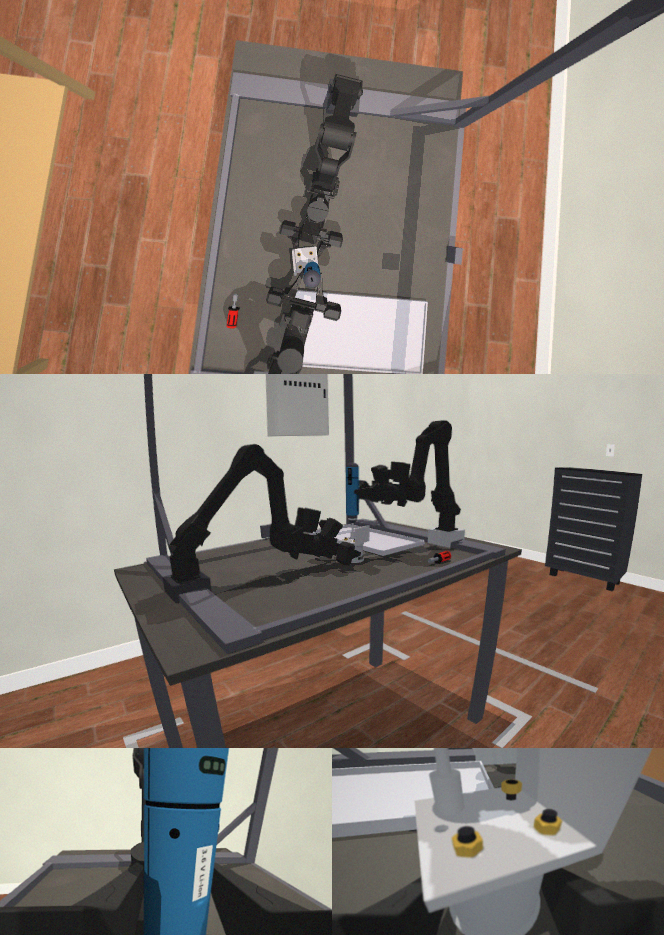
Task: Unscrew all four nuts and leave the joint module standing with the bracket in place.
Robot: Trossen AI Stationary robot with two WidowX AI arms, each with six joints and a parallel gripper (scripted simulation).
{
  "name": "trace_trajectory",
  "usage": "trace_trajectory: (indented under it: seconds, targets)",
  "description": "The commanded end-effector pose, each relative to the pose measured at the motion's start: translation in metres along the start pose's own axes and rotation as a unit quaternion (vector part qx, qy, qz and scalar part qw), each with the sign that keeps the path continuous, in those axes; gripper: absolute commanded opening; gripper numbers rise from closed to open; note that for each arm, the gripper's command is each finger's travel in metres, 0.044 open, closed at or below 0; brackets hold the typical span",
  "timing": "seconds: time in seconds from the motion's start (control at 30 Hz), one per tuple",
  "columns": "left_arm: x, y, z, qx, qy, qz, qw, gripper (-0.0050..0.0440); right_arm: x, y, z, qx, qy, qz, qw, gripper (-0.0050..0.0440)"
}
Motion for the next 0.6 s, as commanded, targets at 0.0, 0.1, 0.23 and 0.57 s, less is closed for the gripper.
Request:
trace_trajectory:
  seconds: [0.0,0.1,0.23,0.57]
  targets:
    - [0.0128,0.0009,-0.0026,-0.002,0.013,-0.001,1.0,0.0161,-0.0132,-0.0007,0.001,0.001,-0.02,0.001,1.0,0.024]
    - [0.0158,0.0012,-0.0033,-0.002,0.013,-0.001,1.0,0.0161,-0.0132,-0.0007,0.001,0.001,-0.02,0.001,1.0,0.024]
    - [0.0169,0.0012,-0.0036,-0.002,0.013,-0.001,1.0,0.0161,-0.0132,-0.0007,0.001,0.001,-0.02,0.001,1.0,0.024]
    - [0.0113,0.0002,0.0018,-0.002,0.006,-0.002,1.0,0.0161,-0.0132,-0.0007,0.001,0.001,-0.02,0.001,1.0,0.024]
Point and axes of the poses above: on each arm, the point midway between the two fingers, 35 mm back from their tips, its own z axis out along the fingers, its own y axis across the jaws, x = y × z, the point moved 10 cm from there along -z, back along the fingers, and after that the axes turned 3 degrees about -z, right-handed, at the moved point
